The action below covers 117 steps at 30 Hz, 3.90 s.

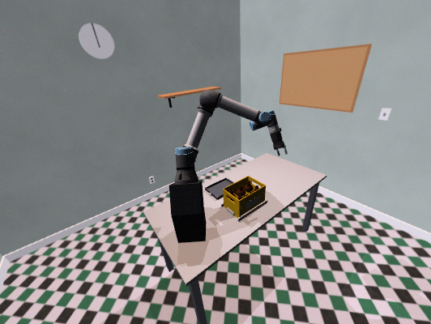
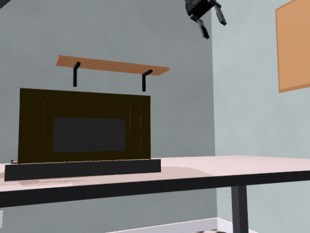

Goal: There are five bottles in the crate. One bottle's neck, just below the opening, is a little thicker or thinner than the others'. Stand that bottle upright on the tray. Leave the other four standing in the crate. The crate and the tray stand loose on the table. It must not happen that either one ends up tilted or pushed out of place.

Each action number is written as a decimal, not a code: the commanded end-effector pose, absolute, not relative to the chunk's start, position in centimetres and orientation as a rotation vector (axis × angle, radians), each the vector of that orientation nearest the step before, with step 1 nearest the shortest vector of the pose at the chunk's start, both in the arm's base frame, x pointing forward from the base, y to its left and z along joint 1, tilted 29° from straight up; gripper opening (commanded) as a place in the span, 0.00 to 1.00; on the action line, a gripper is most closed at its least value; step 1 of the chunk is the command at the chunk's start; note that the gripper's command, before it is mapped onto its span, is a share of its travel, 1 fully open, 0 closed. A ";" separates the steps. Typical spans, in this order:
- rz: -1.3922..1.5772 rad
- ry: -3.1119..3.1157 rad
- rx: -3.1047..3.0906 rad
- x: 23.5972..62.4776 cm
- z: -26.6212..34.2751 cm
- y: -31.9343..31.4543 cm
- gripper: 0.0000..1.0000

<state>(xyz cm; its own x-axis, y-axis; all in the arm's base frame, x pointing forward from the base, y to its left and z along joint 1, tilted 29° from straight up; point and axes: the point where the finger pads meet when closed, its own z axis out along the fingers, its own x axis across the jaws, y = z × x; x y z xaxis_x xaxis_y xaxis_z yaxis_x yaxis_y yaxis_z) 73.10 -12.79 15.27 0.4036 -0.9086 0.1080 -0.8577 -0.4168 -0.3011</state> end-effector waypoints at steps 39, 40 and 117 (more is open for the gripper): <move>-0.104 0.912 -2.513 46.2 -3.9 -7.2 1.00; -0.104 0.912 -2.513 46.2 -3.9 -7.2 1.00; -0.107 0.868 -2.497 44.4 -4.5 -6.0 1.00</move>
<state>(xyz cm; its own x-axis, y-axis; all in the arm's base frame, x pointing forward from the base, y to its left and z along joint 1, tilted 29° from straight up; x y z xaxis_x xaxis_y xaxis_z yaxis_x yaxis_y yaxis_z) 44.36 -5.93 -4.48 0.7946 -0.6011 -0.0851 -0.5631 -0.6772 -0.4736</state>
